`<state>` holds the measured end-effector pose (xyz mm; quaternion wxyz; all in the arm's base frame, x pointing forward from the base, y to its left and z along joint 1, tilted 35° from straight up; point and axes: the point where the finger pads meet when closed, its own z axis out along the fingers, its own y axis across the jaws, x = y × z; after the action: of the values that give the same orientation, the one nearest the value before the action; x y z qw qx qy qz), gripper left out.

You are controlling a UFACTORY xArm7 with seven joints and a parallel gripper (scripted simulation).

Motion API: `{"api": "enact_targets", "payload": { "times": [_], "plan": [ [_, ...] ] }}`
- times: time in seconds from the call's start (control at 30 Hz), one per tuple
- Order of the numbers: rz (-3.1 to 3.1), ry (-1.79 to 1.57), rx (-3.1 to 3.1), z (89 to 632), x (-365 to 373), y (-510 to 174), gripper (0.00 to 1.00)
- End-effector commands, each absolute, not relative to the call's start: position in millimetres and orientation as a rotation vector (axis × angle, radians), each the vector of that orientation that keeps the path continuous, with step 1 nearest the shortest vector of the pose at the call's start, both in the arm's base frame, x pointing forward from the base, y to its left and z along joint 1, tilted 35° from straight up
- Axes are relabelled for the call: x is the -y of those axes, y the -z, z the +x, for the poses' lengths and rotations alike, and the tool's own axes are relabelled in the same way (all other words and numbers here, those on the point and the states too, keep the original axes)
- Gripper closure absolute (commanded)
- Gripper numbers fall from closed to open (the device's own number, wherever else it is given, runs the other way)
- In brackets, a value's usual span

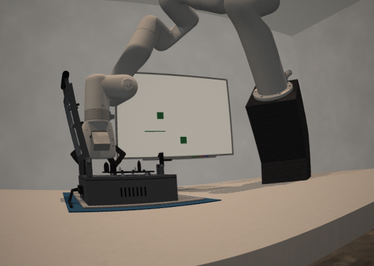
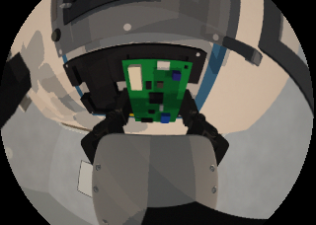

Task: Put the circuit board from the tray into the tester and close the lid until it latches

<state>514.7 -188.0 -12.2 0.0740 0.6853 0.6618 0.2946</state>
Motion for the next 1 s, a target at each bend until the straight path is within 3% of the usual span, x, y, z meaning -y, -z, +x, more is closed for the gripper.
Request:
{"api": "enact_targets", "payload": {
  "times": [0.0, 0.97],
  "plan": [
    [2.056, -0.884, -1.984, 514.1, 190.0, 9.3, 0.21],
    [2.056, -0.884, -1.984, 504.7, 195.3, -5.9, 0.21]
  ]
}}
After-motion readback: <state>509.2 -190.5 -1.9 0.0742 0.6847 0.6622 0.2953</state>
